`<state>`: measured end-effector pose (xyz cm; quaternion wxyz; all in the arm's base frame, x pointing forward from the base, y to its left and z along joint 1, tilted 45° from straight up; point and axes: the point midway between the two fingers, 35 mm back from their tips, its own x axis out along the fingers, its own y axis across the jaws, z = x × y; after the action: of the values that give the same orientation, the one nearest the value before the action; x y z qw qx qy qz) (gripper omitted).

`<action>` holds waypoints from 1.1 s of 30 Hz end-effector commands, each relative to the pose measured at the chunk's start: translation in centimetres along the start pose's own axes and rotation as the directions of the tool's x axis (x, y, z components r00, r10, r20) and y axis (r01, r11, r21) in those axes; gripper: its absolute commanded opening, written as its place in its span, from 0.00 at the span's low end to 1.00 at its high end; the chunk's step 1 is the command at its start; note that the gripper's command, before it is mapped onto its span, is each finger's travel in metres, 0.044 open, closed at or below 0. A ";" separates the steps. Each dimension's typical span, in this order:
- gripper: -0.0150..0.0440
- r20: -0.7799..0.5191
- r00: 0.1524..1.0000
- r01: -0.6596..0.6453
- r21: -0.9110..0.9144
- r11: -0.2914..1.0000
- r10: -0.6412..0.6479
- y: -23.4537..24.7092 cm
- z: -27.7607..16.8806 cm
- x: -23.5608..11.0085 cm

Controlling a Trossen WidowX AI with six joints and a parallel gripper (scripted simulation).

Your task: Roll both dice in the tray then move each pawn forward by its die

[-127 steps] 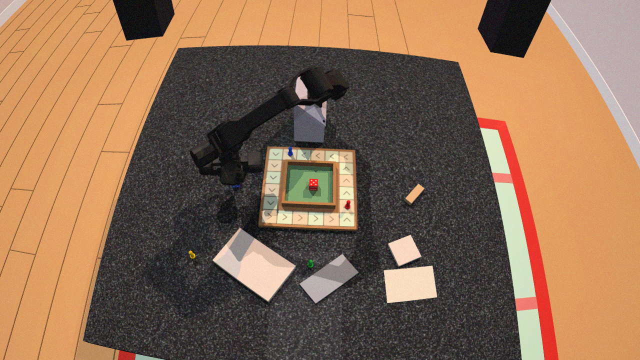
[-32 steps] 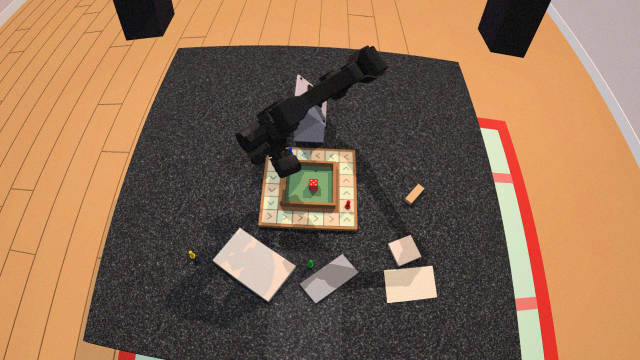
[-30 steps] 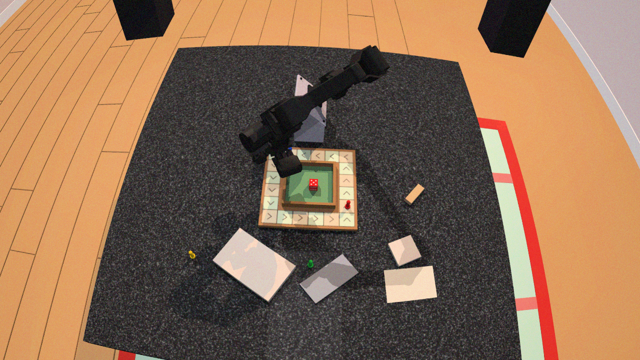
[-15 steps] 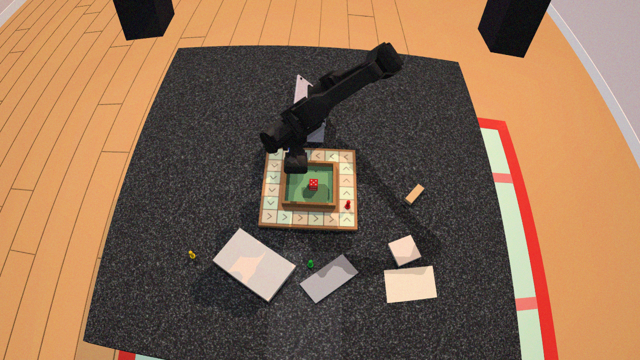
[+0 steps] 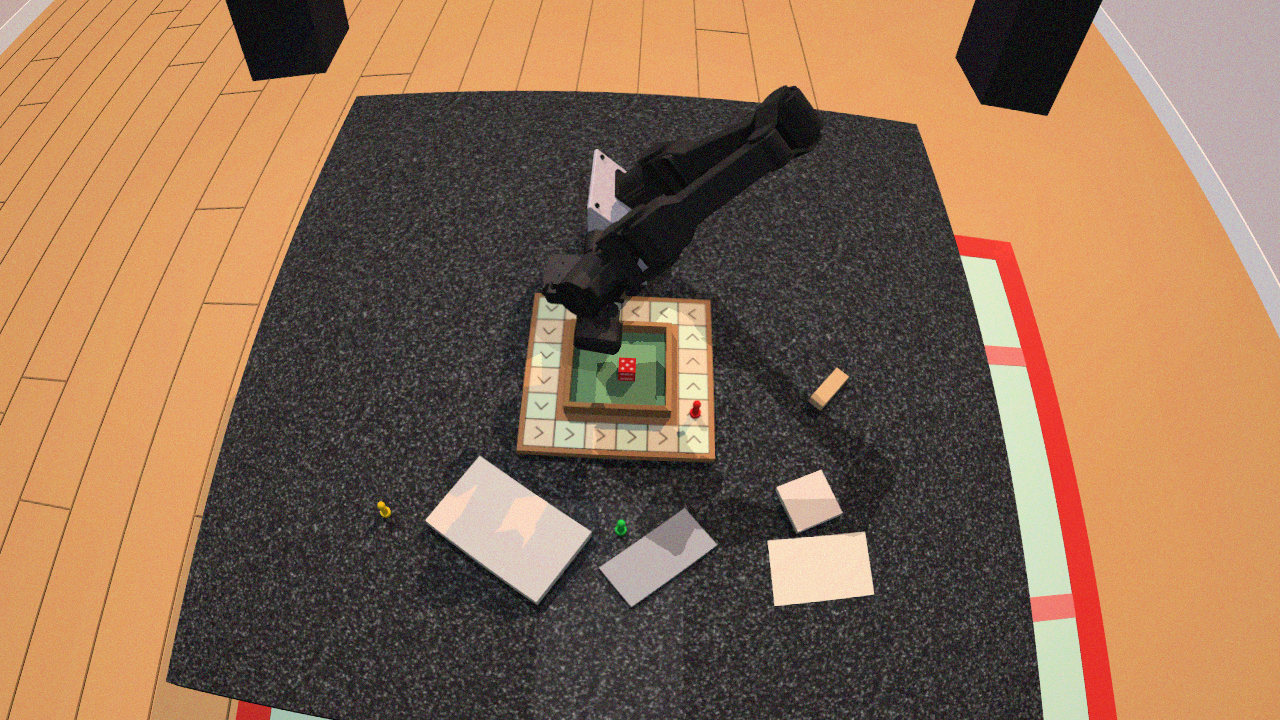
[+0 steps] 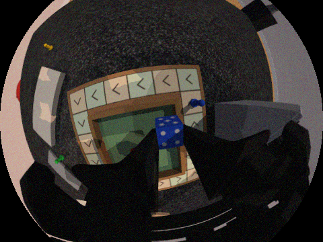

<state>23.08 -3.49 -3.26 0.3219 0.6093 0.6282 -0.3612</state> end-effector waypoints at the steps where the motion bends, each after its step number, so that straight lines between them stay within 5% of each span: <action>1: 0.25 0.145 0.989 0.026 0.006 1.000 -0.026 -0.3 0.0 0.3; 16: 0.25 0.575 0.816 -0.083 0.012 0.997 0.061 -0.4 0.1 0.6; 21: 0.25 0.590 0.804 -0.094 0.009 0.996 0.071 -0.3 -0.1 0.3; 26: 0.25 0.590 0.804 -0.095 0.008 0.995 0.071 0.5 -2.0 -4.1; 33: 0.25 0.590 0.804 -0.094 0.009 0.995 0.071 0.2 -2.1 -4.1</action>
<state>23.73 -3.85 0.84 0.5027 0.5015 0.4649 -0.5288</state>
